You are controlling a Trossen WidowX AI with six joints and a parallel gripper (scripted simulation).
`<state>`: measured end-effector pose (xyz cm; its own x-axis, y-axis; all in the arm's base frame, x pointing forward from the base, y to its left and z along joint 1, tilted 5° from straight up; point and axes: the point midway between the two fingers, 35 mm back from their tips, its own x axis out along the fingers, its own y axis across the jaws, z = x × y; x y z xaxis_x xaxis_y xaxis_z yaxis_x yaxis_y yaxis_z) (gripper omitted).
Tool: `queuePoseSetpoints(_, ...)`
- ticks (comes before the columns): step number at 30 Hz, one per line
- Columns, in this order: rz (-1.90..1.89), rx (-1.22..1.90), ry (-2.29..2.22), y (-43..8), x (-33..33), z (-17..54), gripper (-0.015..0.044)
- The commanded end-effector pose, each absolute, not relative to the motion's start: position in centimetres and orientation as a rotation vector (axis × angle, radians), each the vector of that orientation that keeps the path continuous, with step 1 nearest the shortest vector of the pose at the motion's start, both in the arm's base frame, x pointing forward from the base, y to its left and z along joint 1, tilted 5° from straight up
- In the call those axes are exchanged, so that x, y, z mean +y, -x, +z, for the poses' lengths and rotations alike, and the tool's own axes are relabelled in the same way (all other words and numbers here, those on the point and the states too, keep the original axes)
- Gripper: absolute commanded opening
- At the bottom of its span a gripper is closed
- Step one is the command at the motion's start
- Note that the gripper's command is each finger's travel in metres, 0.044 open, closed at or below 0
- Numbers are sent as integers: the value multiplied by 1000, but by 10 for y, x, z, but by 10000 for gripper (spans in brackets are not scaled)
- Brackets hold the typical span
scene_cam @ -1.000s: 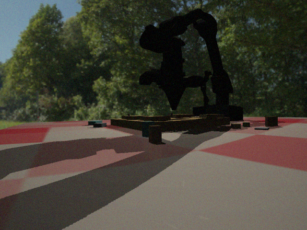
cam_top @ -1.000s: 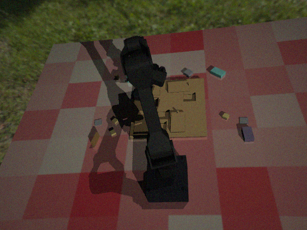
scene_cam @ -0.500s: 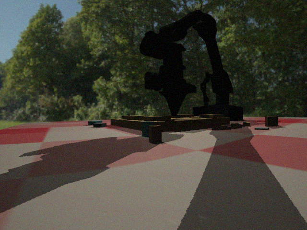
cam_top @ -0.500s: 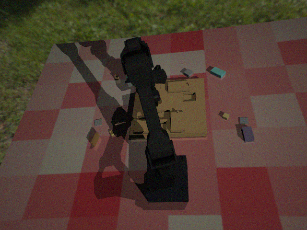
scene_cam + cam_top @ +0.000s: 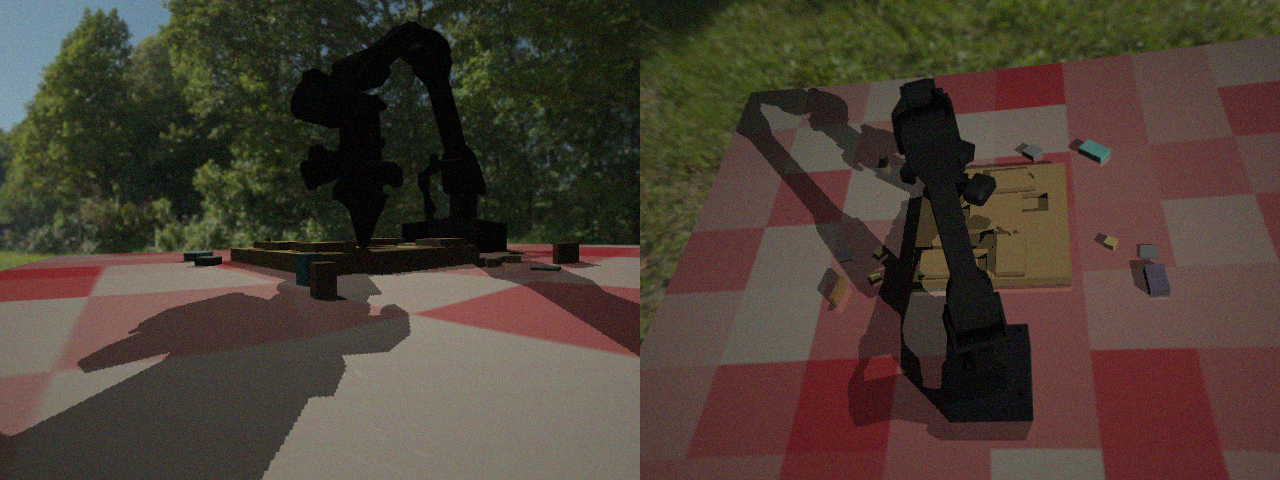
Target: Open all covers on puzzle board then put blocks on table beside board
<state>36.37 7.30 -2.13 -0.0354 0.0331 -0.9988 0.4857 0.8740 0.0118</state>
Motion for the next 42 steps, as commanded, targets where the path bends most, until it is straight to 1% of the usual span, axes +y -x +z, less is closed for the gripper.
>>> queuePoseSetpoints(1,-166,1605,-218,-363,73,-25,0)
queuePoseSetpoints(20,-165,1606,-215,-351,63,-28,0)
queuePoseSetpoints(42,-161,1606,-211,-350,63,-28,0)
